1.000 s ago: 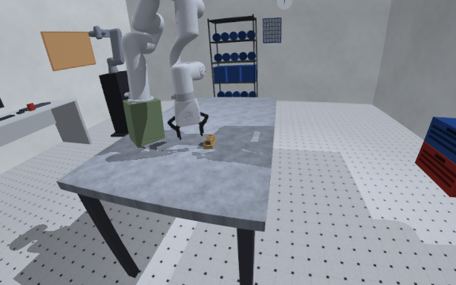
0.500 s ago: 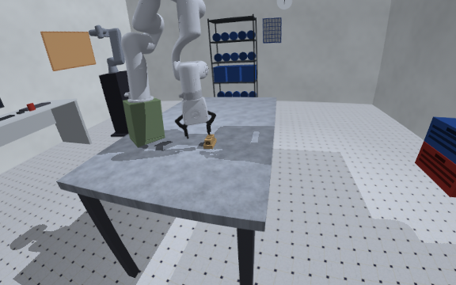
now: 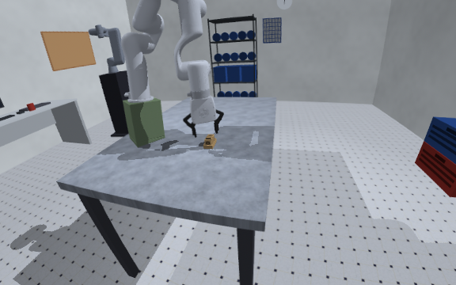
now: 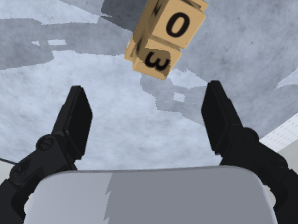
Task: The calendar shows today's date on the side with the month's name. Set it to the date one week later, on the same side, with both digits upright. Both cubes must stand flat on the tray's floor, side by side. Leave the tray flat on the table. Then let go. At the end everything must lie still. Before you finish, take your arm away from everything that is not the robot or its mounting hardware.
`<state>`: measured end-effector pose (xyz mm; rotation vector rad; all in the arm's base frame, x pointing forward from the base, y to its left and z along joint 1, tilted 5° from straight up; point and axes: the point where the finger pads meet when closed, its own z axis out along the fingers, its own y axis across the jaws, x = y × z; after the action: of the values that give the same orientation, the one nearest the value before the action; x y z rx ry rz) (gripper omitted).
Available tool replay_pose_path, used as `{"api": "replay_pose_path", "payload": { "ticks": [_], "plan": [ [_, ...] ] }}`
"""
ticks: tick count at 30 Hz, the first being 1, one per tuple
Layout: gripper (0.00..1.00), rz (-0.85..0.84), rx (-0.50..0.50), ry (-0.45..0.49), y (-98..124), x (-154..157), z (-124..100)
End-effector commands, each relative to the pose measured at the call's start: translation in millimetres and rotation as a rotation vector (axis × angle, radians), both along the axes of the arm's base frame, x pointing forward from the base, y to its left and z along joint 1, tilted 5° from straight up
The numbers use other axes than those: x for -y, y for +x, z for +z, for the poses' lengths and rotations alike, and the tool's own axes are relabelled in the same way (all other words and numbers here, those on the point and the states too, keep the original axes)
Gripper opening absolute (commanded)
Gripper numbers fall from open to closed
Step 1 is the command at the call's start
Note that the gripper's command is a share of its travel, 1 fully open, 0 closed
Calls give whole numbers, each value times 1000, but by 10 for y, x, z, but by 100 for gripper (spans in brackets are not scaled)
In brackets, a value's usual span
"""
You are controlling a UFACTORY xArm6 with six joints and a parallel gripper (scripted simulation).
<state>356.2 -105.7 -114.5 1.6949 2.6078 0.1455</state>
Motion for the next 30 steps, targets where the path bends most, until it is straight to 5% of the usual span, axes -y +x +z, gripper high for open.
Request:
{"api": "replay_pose_path", "payload": {
  "ticks": [1,14,30],
  "plan": [
    [100,0,-19,0,177,-42,27],
    [100,0,-19,0,437,-120,60],
    [100,0,-19,0,439,-120,60]
  ]
}}
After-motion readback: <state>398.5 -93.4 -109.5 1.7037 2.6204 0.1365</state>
